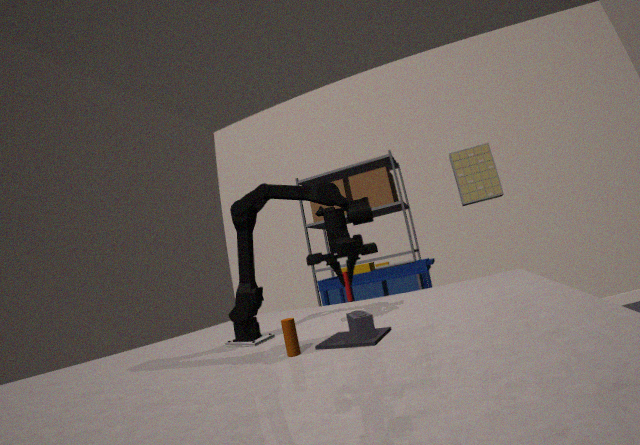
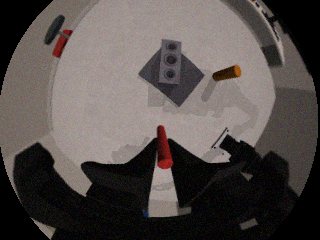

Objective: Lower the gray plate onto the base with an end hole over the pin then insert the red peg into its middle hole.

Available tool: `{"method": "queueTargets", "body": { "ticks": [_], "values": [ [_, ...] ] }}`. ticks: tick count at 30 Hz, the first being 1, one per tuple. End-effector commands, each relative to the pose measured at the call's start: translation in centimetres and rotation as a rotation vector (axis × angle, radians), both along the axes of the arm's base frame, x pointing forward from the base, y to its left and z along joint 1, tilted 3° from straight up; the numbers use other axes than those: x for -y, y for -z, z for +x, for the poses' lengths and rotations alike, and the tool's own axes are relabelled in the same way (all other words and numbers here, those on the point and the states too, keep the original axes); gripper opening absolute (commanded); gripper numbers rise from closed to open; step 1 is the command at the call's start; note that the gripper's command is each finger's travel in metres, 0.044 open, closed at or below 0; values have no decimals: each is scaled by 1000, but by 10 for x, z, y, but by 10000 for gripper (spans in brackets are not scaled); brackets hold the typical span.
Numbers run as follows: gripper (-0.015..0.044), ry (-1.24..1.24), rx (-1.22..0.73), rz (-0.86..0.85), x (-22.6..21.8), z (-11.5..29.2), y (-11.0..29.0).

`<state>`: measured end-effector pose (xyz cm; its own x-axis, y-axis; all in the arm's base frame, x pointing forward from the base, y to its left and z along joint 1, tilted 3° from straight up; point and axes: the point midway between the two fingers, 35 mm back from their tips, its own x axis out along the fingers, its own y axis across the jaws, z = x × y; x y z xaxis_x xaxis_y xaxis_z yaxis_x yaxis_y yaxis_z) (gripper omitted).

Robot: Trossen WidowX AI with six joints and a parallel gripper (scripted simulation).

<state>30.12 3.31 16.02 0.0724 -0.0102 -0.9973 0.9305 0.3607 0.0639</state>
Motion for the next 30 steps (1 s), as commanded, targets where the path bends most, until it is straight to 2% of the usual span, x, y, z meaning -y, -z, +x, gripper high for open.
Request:
{"method": "queueTargets", "body": {
  "ticks": [1,30],
  "values": [
    [0,-2,0,2,8,5,-1],
    [0,16,4,-10,89,34,-4]
  ]
}}
